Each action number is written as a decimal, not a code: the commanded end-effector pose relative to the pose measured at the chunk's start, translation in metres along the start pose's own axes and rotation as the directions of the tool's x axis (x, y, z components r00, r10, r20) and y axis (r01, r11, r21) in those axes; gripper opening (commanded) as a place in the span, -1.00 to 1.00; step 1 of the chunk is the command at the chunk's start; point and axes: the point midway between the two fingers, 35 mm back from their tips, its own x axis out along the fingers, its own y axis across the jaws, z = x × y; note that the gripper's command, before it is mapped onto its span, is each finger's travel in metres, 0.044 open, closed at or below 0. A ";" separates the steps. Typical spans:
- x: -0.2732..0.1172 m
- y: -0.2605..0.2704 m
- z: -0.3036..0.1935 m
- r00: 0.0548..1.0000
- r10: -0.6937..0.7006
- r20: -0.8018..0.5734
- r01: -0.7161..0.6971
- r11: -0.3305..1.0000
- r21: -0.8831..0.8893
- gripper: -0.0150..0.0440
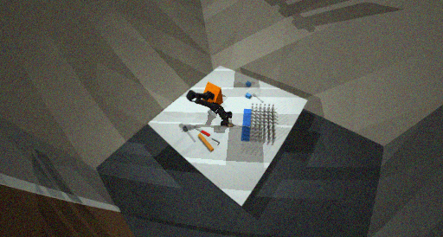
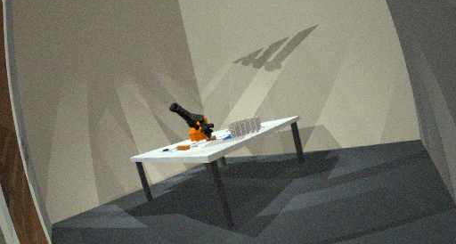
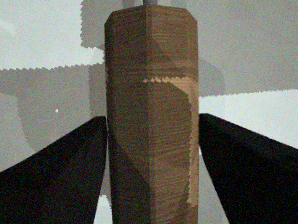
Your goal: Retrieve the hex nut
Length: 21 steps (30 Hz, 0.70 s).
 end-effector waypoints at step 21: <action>-0.011 -0.005 0.001 1.000 -0.001 0.000 0.001 1.000 0.000 -0.49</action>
